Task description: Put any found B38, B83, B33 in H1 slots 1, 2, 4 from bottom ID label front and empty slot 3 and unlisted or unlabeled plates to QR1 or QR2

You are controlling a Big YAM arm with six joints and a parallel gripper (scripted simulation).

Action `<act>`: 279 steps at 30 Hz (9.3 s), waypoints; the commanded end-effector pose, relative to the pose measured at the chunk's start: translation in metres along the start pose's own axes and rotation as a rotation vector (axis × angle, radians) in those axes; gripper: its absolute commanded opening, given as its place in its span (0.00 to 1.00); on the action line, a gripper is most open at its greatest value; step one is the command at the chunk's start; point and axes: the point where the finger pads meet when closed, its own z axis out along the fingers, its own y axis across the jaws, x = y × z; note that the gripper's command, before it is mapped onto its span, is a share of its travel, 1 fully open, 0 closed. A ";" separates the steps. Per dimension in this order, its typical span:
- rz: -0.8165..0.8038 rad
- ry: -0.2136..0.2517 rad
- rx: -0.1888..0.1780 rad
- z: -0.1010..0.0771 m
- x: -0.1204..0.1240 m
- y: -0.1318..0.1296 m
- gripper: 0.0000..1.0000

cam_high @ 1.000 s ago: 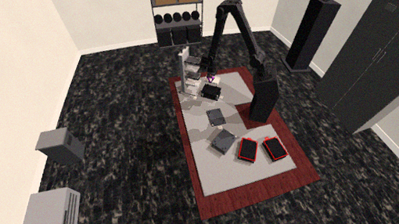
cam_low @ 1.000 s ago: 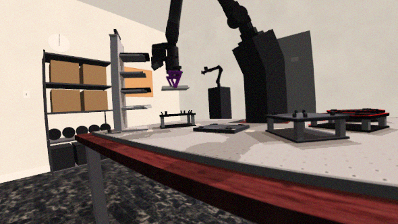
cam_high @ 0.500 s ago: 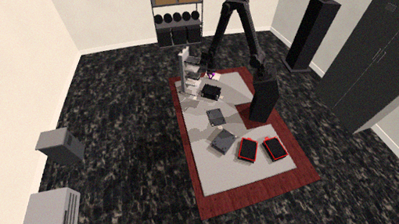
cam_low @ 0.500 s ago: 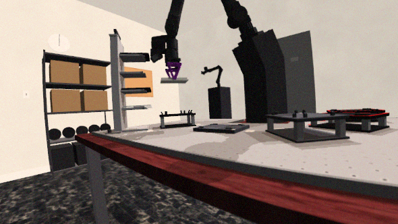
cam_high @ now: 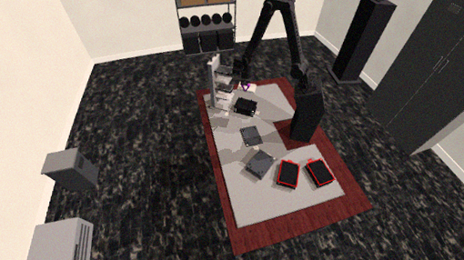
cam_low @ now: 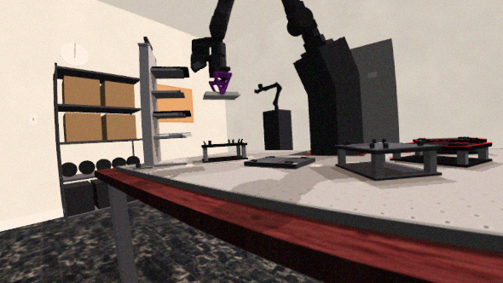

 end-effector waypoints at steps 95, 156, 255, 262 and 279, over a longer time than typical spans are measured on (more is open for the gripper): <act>-0.724 -0.022 -0.013 -0.002 0.038 0.290 0.86; -1.125 -0.022 -0.019 -0.005 0.159 0.422 0.86; -1.515 -0.019 -0.024 0.020 0.398 0.502 0.86; -1.516 -0.017 -0.022 0.039 0.397 0.501 0.86; -1.518 -0.013 -0.019 0.080 0.397 0.498 0.86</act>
